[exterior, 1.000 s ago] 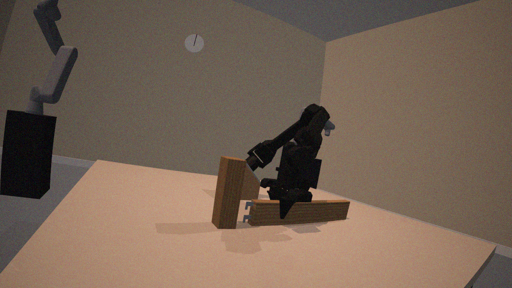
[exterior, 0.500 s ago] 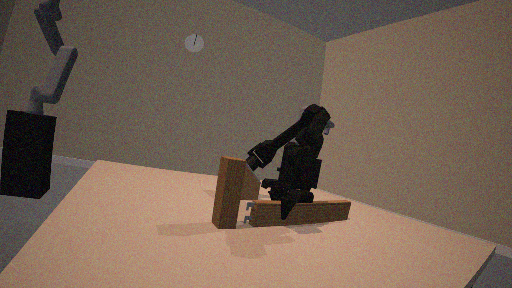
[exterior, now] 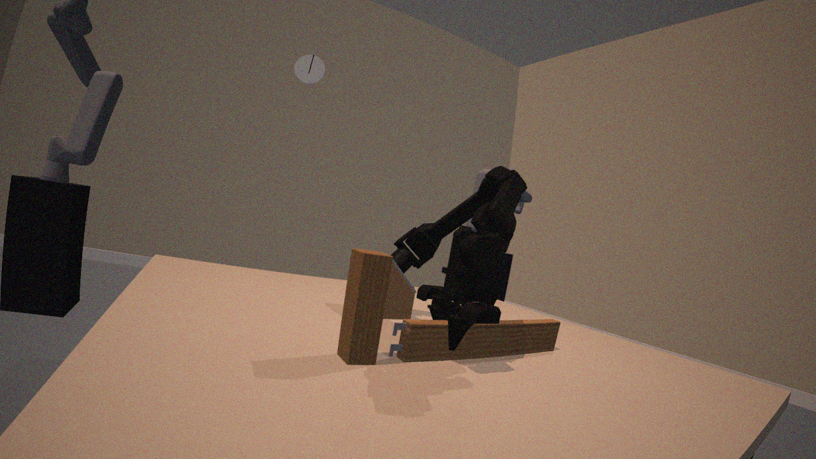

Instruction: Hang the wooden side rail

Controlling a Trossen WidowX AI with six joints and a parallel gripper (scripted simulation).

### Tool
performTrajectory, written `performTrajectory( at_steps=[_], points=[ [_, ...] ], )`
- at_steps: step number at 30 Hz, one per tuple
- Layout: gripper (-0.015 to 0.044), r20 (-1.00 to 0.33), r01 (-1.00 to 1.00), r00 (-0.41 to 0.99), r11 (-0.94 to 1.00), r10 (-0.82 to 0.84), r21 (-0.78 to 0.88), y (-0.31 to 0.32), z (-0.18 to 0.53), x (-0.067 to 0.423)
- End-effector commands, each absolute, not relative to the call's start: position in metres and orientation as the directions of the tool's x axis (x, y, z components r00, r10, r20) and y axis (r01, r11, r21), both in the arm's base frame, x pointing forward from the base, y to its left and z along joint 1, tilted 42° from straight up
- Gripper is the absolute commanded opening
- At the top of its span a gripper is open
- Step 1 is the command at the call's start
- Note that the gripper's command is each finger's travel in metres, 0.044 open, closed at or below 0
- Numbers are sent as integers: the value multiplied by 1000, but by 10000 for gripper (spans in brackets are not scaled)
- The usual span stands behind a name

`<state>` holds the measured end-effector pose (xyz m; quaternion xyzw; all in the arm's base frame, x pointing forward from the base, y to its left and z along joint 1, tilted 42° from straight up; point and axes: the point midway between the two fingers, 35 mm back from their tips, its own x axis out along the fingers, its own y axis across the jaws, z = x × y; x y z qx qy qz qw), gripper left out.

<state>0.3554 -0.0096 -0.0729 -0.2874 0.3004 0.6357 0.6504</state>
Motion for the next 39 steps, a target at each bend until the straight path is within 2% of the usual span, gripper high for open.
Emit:
performTrajectory(
  at_steps=[1,39],
  points=[
    [0,-752,-999,19,36,658,6,-10,-72,356],
    [0,-753,-999,19,36,658,6,-14,-67,356]
  ],
)
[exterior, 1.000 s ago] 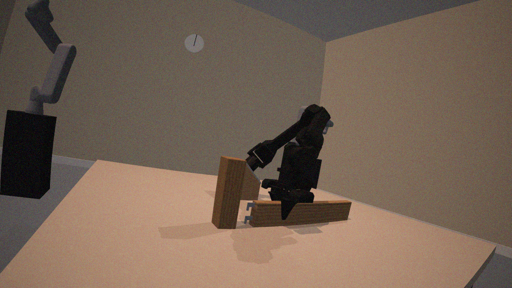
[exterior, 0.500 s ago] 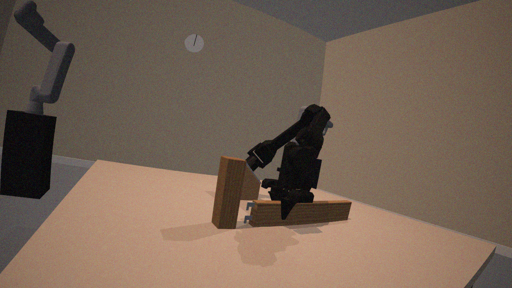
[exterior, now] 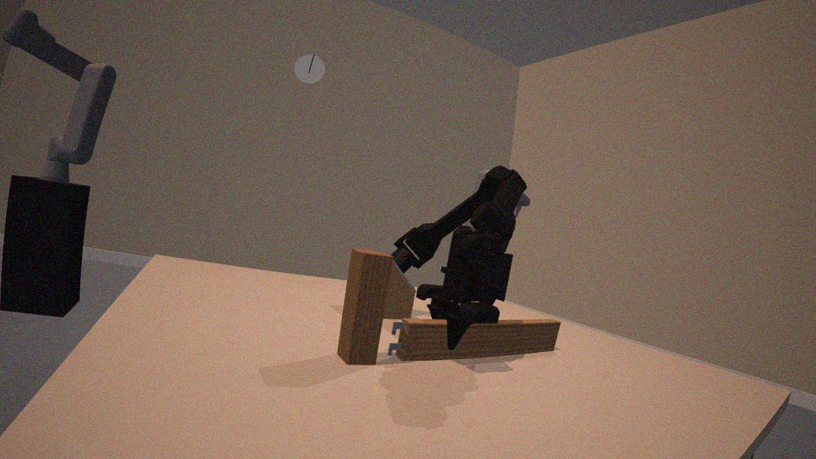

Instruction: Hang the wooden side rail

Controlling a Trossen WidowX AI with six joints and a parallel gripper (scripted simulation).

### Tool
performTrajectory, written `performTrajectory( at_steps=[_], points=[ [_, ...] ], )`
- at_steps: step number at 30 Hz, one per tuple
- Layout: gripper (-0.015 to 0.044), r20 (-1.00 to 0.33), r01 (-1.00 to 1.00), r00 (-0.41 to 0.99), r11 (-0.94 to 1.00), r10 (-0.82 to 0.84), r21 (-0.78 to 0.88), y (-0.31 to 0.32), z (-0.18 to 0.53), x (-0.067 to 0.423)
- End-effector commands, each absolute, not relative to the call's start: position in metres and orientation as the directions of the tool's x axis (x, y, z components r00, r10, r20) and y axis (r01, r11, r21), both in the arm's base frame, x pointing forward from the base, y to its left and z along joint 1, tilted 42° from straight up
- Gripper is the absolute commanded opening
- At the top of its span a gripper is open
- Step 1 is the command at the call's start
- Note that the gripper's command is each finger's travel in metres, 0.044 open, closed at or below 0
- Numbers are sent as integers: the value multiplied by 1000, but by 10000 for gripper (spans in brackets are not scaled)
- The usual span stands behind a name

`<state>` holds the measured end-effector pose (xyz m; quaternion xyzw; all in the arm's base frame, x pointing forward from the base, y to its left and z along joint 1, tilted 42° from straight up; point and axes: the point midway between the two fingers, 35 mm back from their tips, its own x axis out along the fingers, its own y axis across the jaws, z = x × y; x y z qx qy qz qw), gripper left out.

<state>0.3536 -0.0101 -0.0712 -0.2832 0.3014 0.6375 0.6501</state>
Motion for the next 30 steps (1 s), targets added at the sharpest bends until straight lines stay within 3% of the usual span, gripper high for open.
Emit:
performTrajectory(
  at_steps=[1,30],
  points=[
    [0,-753,-999,19,36,658,6,-15,-67,355],
    [0,-753,-999,19,36,658,6,-18,-64,355]
  ],
)
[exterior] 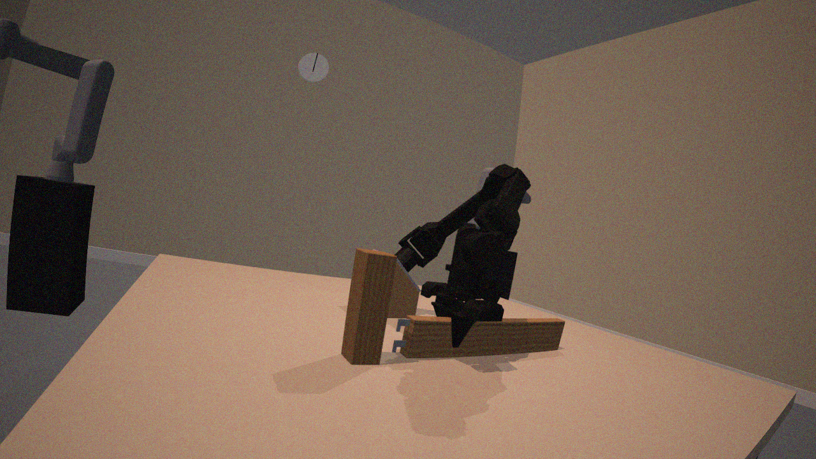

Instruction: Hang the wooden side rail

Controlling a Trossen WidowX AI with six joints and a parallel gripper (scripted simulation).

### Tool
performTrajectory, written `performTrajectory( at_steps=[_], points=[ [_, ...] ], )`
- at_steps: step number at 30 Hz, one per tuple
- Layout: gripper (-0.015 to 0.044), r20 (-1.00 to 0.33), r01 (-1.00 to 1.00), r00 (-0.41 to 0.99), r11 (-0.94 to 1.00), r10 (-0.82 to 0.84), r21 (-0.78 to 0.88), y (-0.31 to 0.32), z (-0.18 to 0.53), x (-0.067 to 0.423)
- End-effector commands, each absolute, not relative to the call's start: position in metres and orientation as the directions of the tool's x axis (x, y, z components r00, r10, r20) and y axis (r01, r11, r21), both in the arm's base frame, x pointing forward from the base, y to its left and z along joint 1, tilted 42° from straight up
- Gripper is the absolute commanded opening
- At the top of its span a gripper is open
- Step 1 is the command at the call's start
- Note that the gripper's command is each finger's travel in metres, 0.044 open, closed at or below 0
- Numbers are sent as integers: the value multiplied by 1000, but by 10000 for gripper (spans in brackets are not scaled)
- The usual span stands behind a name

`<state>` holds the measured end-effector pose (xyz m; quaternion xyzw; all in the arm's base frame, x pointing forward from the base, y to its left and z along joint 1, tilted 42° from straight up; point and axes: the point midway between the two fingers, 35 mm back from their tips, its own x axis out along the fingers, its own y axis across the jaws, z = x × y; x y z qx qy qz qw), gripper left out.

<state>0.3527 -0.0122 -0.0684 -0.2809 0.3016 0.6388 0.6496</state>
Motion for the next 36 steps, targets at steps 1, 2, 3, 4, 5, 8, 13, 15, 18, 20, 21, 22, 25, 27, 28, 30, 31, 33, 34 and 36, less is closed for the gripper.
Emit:
performTrajectory(
  at_steps=[1,2,3,4,5,8,13,15,18,20,21,22,25,27,28,30,31,33,34,36],
  points=[
    [0,-753,-999,19,36,658,6,-18,-64,355],
    [0,-753,-999,19,36,658,6,-18,-63,355],
    [0,-753,-999,19,36,658,6,-18,-63,355],
    [0,-753,-999,19,36,658,6,-18,-63,355],
    [0,-753,-999,19,36,658,6,-18,-63,355],
    [0,-753,-999,19,36,658,6,-19,-63,355],
    [0,-753,-999,19,36,658,6,-19,-62,355],
    [0,-753,-999,19,36,658,6,-19,-62,355],
    [0,-753,-999,19,36,658,6,-20,-61,355],
    [0,-753,-999,19,36,658,6,-20,-61,355],
    [0,-753,-999,19,36,658,6,-20,-61,355],
    [0,-753,-999,19,36,658,6,-20,-61,355],
    [0,-753,-999,19,36,658,6,-21,-61,355],
    [0,-753,-999,19,36,658,6,-21,-60,355],
    [0,-753,-999,19,36,658,6,-21,-60,355],
    [0,-753,-999,19,36,658,6,-21,-60,355],
    [0,-753,-999,19,36,658,6,-21,-60,355],
    [0,-753,-999,19,36,658,6,-21,-60,355],
    [0,-753,-999,19,36,658,6,-22,-59,355],
    [0,-753,-999,19,36,658,6,-22,-59,355]
  ],
)
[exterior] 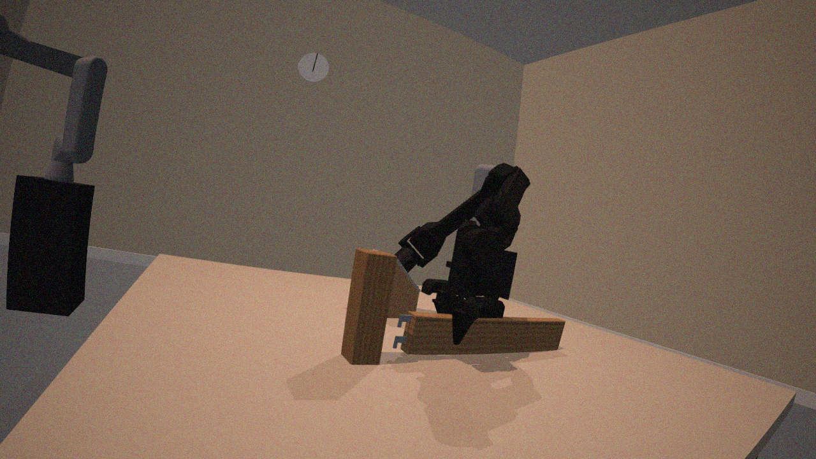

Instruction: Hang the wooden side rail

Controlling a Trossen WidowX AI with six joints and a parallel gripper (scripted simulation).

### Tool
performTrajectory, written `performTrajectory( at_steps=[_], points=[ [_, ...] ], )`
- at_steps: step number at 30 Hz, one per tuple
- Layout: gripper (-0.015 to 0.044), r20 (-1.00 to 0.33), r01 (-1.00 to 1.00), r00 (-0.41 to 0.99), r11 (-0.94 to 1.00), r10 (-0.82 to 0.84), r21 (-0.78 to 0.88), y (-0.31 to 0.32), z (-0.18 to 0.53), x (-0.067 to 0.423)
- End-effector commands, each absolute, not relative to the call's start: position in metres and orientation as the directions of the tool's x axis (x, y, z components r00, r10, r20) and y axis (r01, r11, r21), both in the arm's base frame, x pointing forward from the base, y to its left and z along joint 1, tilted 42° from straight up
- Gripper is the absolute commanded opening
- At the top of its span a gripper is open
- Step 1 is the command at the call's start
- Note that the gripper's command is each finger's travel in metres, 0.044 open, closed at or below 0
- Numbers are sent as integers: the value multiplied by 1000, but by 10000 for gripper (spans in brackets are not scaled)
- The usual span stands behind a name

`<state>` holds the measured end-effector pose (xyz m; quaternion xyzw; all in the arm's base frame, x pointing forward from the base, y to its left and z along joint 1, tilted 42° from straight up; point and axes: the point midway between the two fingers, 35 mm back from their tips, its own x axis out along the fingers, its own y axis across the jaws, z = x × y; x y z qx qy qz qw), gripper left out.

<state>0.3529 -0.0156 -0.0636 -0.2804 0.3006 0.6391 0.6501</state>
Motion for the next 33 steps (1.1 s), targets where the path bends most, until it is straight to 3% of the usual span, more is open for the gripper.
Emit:
performTrajectory(
  at_steps=[1,33],
  points=[
    [0,-753,-999,19,36,658,6,-22,-59,355],
    [0,-753,-999,19,36,658,6,-25,-55,355]
  ],
)
